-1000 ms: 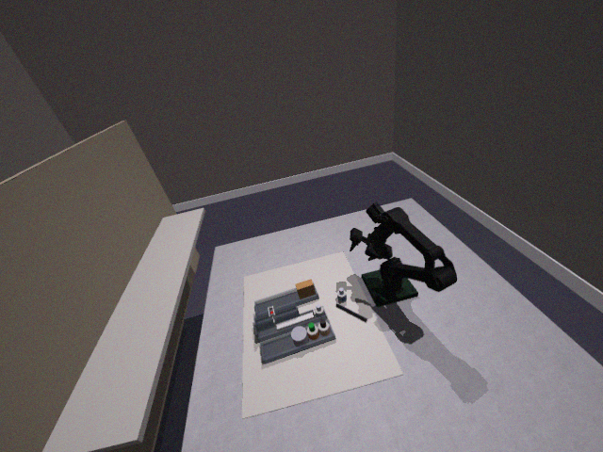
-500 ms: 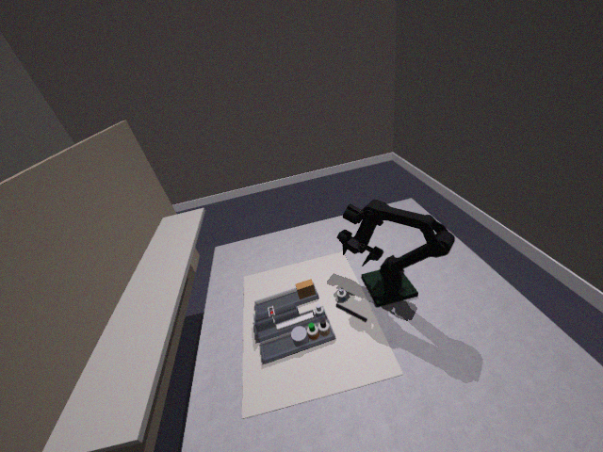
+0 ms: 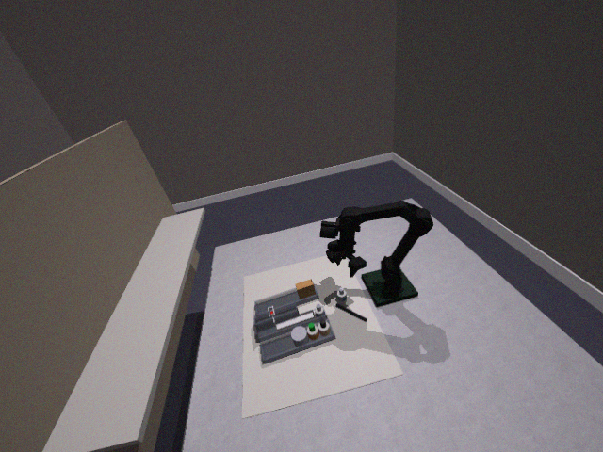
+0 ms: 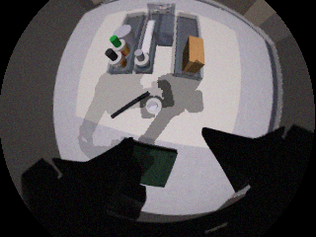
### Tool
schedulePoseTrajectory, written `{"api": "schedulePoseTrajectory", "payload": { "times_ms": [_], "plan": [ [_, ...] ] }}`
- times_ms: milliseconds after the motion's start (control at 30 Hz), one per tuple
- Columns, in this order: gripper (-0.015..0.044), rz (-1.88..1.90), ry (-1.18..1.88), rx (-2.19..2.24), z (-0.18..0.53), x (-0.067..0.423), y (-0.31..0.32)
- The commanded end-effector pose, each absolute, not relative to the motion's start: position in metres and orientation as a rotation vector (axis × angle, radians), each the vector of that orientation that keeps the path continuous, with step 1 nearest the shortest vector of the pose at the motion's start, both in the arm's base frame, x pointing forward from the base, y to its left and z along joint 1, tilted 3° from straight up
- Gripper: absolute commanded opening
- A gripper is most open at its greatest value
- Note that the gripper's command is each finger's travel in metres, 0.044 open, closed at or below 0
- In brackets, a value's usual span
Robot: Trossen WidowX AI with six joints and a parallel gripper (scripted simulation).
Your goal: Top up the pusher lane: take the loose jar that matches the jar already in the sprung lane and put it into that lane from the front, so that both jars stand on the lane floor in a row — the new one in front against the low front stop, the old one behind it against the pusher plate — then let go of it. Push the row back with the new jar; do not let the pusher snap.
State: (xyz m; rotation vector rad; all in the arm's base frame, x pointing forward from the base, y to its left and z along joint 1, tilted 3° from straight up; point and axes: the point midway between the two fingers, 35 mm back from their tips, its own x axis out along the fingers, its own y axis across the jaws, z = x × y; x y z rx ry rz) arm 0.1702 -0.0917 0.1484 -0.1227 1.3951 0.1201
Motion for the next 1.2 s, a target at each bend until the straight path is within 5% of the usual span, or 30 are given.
{"api": "schedulePoseTrajectory", "payload": {
  "times_ms": [0, 1167],
  "plan": [
    [0.044, -0.171, 1.559, 0.1, 0.125, 0.218, -0.061],
    [0.044, -0.174, 1.561, 0.101, 0.068, 0.214, -0.064]
  ]
}}
